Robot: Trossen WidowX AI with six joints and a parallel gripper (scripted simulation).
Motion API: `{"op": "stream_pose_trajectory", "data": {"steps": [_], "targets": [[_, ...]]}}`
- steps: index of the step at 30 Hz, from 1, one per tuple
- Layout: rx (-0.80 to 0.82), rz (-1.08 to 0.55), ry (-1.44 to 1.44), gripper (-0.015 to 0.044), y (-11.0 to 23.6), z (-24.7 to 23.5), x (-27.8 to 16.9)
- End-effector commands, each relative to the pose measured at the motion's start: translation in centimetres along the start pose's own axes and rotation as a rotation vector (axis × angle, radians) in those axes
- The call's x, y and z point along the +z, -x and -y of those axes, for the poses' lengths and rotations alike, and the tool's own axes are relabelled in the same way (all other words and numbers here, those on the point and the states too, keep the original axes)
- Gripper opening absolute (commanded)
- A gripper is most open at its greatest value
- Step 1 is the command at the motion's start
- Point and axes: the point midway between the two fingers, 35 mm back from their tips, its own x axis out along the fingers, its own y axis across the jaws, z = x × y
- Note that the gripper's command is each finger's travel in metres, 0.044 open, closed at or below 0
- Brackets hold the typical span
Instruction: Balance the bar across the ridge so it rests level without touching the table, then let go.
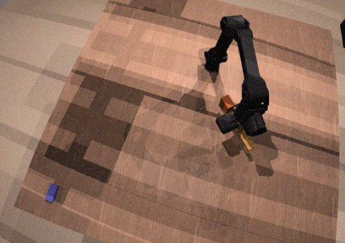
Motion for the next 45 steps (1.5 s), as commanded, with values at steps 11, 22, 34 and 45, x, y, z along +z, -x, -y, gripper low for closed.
{"op": "stream_pose_trajectory", "data": {"steps": [11, 22, 34, 45], "targets": [[0.000, 0.001, 0.000, 0.0000, -0.23, -0.01, 0.01], [0.000, 0.001, 0.000, 0.0000, -0.32, -0.02, 0.02], [0.000, 0.001, 0.000, 0.0000, -0.42, -0.02, 0.03], [0.000, 0.001, 0.000, 0.0000, -0.52, -0.02, 0.05]]}}
